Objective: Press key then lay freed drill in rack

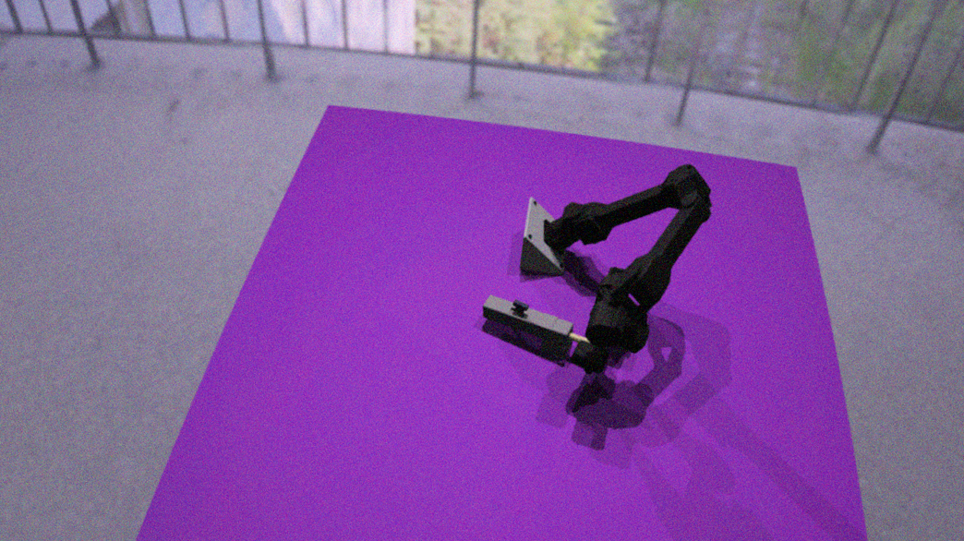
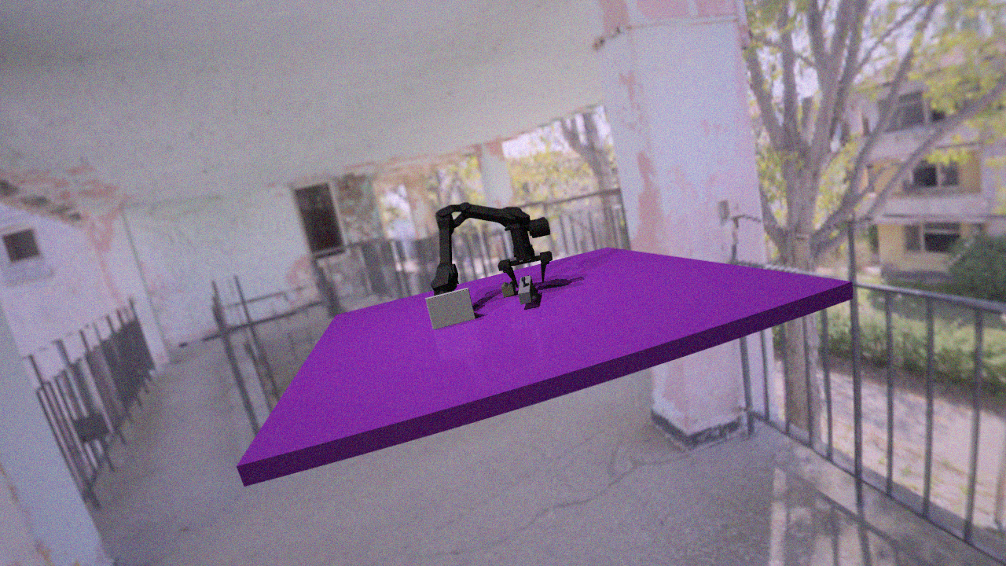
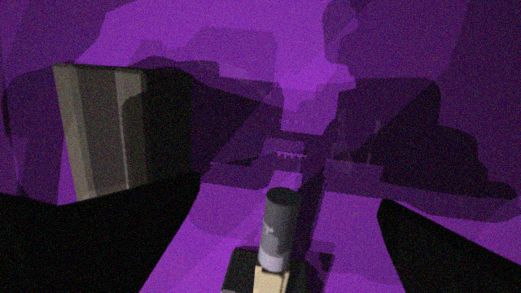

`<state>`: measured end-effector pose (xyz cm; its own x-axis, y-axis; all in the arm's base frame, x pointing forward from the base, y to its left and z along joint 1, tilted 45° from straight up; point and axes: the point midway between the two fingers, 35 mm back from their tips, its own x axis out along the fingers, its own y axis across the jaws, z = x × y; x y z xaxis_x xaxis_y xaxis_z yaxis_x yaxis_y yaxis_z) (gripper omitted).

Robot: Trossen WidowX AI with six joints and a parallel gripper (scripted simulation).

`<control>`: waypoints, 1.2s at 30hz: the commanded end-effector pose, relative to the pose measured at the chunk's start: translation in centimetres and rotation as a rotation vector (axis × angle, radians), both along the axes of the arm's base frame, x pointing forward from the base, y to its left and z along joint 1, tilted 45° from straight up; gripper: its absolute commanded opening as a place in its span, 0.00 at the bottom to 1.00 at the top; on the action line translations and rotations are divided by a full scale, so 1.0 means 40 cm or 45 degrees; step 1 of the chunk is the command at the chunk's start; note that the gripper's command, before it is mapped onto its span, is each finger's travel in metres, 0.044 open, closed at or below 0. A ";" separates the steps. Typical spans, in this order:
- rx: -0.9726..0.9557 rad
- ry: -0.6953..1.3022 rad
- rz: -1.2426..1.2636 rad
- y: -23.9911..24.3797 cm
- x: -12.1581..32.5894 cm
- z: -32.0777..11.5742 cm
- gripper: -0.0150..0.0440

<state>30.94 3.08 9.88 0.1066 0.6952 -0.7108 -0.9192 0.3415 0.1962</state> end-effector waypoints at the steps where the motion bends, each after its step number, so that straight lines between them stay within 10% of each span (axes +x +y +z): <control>1: -0.001 0.003 0.005 -0.001 -0.004 -0.007 1.00; 36: -0.002 0.003 0.005 -0.005 -0.007 -0.020 1.00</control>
